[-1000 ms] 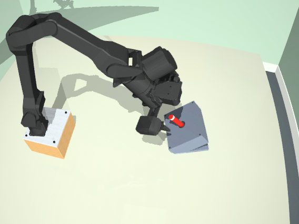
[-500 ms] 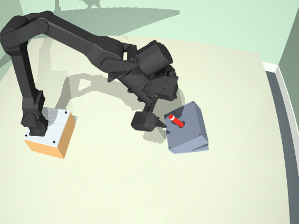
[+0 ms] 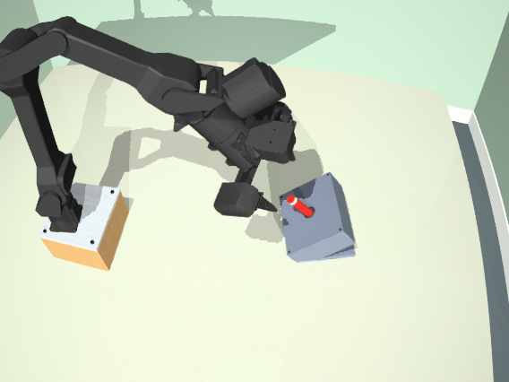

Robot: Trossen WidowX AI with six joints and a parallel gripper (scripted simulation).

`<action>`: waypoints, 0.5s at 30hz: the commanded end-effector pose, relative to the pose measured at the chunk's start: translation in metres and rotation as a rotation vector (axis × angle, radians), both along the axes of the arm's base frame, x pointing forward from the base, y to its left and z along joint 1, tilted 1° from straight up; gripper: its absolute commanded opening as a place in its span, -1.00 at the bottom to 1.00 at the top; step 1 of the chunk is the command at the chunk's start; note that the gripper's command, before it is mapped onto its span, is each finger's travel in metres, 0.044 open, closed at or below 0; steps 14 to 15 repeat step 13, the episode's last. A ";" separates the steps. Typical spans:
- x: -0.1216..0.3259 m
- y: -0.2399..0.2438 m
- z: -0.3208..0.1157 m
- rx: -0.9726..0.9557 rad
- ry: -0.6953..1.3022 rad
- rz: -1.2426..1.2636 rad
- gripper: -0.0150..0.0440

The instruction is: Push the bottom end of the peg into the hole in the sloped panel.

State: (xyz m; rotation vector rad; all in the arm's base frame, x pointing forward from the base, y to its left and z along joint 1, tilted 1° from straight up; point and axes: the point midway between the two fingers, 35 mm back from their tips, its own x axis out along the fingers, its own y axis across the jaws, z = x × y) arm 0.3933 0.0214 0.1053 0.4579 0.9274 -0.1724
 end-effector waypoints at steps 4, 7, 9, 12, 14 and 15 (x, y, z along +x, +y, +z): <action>-0.006 -0.001 0.009 -0.003 -0.003 0.001 1.00; -0.008 -0.001 0.011 -0.003 -0.003 0.001 1.00; -0.009 -0.001 0.013 -0.003 -0.003 0.000 1.00; -0.012 -0.001 0.016 -0.003 -0.002 0.000 1.00; -0.013 -0.001 0.018 -0.003 -0.002 0.000 1.00; -0.013 -0.001 0.018 -0.003 -0.002 0.000 1.00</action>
